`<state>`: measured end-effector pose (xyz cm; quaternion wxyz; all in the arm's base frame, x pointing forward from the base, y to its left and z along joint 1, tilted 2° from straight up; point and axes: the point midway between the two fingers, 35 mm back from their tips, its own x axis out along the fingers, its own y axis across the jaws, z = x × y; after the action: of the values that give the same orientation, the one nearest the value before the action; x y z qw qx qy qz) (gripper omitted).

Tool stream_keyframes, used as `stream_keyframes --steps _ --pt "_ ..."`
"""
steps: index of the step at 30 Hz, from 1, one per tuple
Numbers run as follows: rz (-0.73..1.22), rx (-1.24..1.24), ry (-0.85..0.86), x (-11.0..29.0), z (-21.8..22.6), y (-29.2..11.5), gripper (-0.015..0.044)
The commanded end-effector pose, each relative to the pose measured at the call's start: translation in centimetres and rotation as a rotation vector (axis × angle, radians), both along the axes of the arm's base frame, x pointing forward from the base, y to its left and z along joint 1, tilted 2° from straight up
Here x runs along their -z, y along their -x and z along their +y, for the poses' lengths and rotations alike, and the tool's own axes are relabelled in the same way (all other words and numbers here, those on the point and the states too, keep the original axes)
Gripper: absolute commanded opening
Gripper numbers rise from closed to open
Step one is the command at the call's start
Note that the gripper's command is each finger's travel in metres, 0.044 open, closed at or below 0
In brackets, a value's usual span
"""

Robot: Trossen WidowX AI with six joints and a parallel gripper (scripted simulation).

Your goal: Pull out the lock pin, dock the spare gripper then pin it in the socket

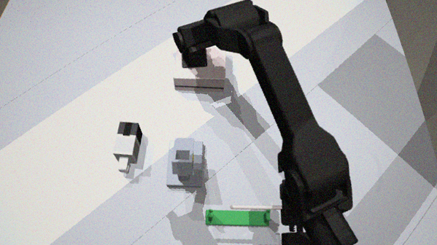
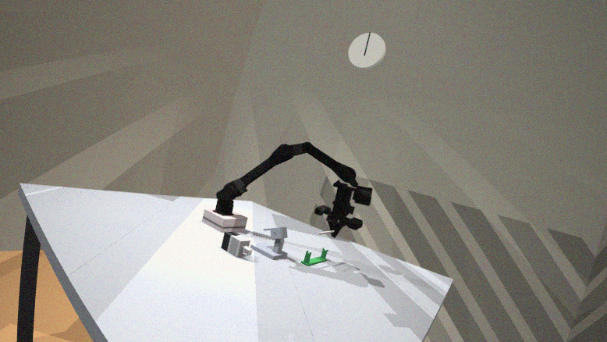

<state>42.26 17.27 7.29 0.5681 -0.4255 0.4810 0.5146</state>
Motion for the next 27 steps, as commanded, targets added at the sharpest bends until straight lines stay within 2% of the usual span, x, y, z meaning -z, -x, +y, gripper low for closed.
stream_keyframes --steps 1,27 --pt "0.009 0.004 0.003 0.9 0.0 0.0 0.0000" --pt "-0.025 0.004 -0.009 4.6 -0.1 -0.1 0.0000"
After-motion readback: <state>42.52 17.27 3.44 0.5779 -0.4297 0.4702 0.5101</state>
